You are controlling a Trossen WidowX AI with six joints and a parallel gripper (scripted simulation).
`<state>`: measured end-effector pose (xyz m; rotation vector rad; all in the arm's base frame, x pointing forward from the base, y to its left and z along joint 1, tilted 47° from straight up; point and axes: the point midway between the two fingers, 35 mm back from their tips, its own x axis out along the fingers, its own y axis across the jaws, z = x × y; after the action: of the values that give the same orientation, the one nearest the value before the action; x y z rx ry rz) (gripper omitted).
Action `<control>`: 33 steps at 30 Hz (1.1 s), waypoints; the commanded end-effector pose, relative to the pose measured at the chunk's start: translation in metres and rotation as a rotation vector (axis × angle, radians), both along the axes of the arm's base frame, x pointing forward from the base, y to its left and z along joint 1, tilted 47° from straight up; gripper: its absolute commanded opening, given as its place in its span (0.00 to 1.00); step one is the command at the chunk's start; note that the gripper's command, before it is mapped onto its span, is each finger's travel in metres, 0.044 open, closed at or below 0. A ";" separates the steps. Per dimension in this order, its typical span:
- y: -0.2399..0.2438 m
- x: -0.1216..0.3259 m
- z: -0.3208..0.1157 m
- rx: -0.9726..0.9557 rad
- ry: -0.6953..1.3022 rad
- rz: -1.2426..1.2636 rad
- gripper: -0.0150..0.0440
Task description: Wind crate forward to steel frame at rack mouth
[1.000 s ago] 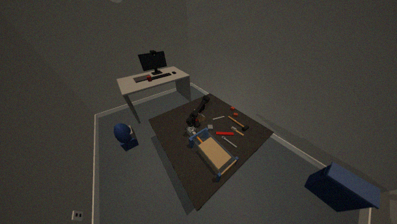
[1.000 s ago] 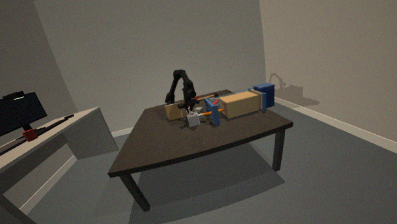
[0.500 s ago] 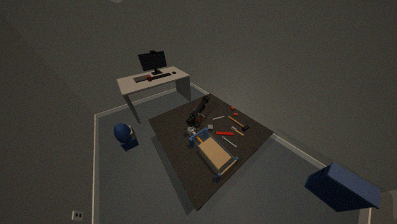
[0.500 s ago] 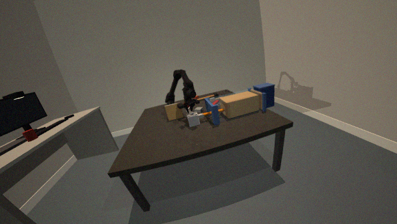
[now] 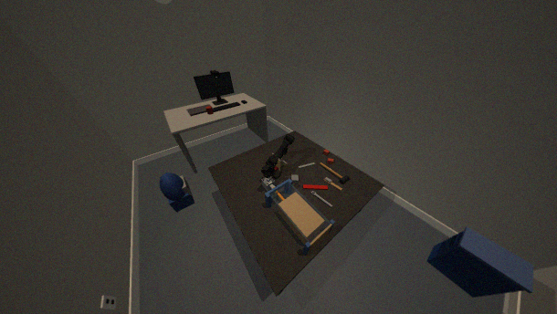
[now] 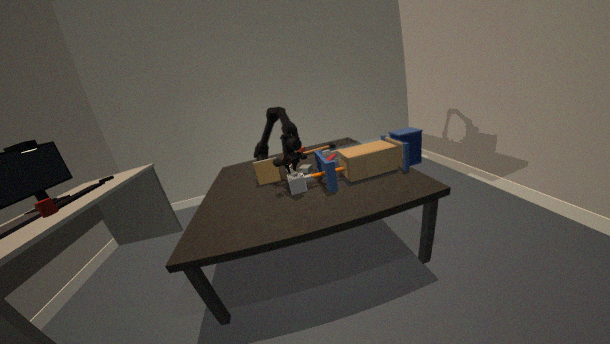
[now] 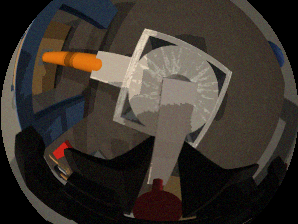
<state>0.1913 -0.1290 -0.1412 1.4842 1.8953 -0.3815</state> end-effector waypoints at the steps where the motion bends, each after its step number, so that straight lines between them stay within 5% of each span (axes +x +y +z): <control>1: 0.001 -0.004 -0.004 0.003 -0.041 0.050 0.25; 33: 0.002 -0.003 -0.004 0.002 -0.035 0.043 0.25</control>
<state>0.1881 -0.1300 -0.1422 1.4235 1.8895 -0.3023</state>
